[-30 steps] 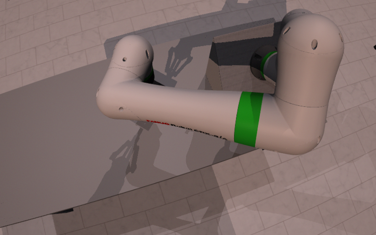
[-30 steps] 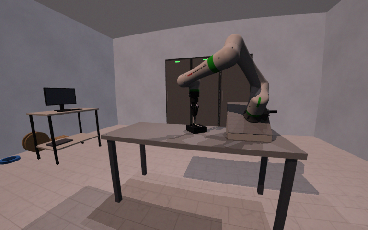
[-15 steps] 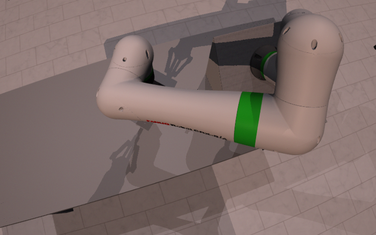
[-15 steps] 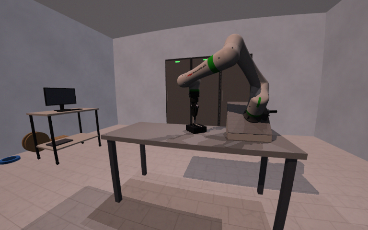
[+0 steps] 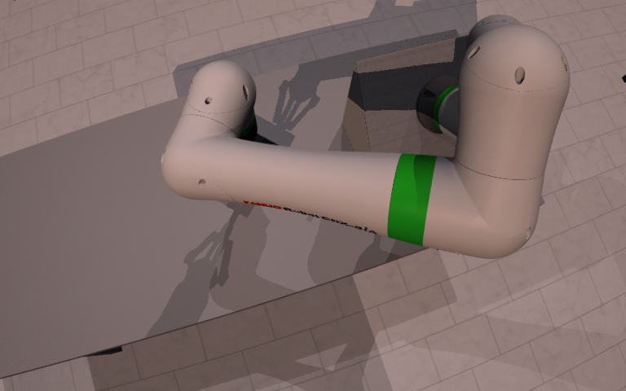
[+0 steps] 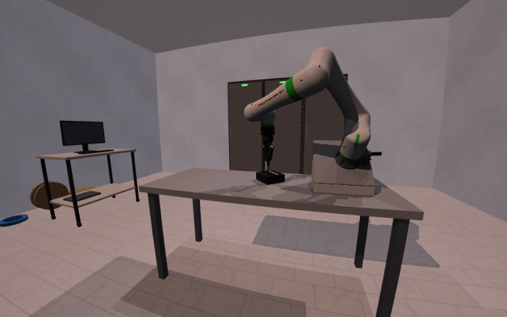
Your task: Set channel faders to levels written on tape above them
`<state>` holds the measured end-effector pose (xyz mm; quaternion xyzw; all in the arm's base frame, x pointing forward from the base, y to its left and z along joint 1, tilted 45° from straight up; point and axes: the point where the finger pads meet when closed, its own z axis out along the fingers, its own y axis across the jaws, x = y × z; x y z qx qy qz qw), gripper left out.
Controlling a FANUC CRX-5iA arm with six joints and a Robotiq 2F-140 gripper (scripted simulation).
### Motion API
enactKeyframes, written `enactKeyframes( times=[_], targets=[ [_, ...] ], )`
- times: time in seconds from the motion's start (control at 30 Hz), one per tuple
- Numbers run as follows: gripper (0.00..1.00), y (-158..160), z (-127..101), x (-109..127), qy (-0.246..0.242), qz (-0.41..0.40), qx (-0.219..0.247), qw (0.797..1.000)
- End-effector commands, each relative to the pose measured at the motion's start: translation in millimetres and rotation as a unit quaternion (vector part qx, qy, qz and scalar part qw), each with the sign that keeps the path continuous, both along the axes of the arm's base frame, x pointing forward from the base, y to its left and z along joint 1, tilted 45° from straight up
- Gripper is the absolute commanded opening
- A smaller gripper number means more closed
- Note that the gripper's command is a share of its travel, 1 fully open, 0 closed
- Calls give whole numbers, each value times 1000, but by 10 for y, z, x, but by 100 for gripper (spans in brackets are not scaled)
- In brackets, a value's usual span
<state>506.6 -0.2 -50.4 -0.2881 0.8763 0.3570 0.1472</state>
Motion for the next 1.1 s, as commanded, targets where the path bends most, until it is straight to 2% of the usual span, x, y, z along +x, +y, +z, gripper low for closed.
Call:
enactKeyframes(
  times=[0.0,1.07],
  targets=[
    [0,11,-13,2,0,0,0,1000],
    [0,120,-120,11,0,0,0,1000]
  ],
)
